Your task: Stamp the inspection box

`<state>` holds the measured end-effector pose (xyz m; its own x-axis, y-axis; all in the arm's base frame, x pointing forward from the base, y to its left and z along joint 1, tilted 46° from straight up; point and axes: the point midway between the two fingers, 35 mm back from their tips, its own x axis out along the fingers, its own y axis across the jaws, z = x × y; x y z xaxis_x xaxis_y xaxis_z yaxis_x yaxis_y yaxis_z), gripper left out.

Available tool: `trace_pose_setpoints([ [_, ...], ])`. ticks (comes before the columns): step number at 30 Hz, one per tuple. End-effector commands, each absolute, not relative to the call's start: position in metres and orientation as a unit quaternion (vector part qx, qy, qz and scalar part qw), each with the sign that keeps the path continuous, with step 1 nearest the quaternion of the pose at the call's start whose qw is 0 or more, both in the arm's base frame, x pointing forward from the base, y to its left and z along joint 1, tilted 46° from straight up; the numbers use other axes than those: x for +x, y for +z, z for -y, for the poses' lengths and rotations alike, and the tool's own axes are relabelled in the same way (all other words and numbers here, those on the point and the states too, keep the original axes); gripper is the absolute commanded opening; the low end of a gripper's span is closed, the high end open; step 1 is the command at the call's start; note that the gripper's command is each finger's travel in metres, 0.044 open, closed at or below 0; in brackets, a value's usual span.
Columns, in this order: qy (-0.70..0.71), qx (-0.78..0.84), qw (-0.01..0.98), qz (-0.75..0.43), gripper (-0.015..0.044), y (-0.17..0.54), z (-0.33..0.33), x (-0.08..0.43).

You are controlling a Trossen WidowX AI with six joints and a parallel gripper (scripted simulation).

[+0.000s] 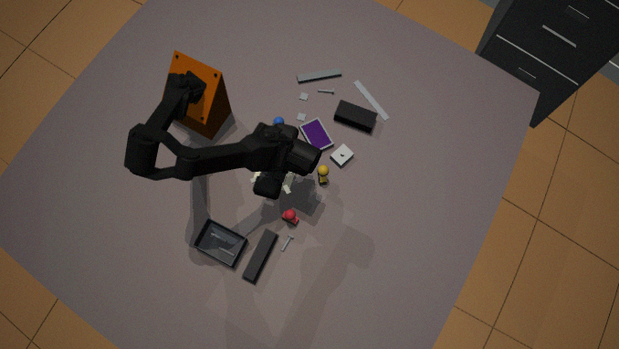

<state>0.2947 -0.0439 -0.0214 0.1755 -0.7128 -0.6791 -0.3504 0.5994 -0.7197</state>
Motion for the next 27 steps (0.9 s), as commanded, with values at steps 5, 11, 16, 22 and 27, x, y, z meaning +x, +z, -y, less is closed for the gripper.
trace_pose_setpoints([
  [5, -0.142, -0.428, 0.636, -0.627, 0.0, -0.0245, 0.0475, 0.2941],
  [11, -0.142, -0.428, 0.636, -0.627, 0.0, -0.0248, 0.0478, 0.2942],
  [16, -0.142, -0.428, 0.636, -0.627, 0.0, -0.0255, 0.0485, 0.2943],
  [22, -0.142, -0.428, 0.636, -0.627, 0.0, -0.0264, 0.0495, 0.2945],
  [27, -0.142, -0.428, 0.636, -0.627, 0.0, -0.0271, 0.0502, 0.2947],
])
